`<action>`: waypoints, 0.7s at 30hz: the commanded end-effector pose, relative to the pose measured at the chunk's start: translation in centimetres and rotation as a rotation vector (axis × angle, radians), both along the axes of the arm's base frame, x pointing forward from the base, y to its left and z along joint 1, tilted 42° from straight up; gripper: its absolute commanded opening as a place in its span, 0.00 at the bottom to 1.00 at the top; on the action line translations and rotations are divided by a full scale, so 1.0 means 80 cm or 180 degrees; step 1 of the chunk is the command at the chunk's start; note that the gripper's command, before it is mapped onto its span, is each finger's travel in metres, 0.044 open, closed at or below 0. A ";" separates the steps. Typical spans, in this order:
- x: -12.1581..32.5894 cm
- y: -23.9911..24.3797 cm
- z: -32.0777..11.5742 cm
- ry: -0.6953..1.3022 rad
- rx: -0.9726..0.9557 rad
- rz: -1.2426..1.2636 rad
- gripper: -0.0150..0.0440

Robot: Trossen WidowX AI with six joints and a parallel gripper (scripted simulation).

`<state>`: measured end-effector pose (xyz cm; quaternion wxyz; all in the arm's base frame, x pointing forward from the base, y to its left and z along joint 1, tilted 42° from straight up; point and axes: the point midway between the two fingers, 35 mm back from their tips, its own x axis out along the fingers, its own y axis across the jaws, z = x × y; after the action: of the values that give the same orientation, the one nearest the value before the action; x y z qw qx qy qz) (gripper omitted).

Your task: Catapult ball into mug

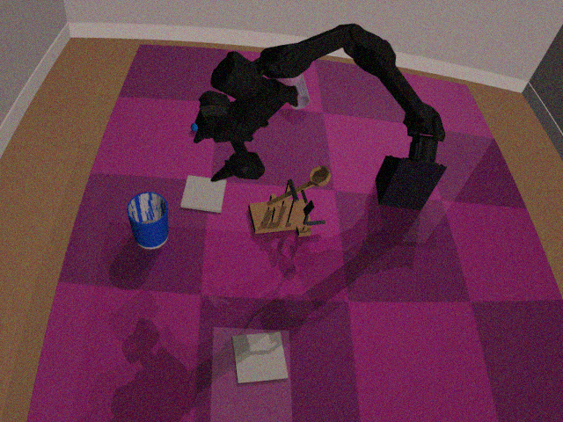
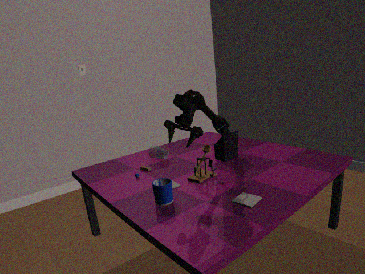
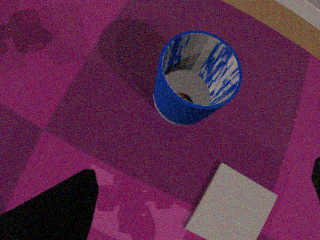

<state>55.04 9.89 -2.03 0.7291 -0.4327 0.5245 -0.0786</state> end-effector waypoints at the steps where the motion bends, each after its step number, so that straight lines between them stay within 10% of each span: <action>1: 0.029 -0.013 0.035 -0.0421 0.0253 -0.0206 1.00; 21: 0.042 -0.022 0.052 -0.0628 0.0371 -0.0311 1.00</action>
<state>58.33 8.07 2.08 0.7937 -0.3573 0.4759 -0.1260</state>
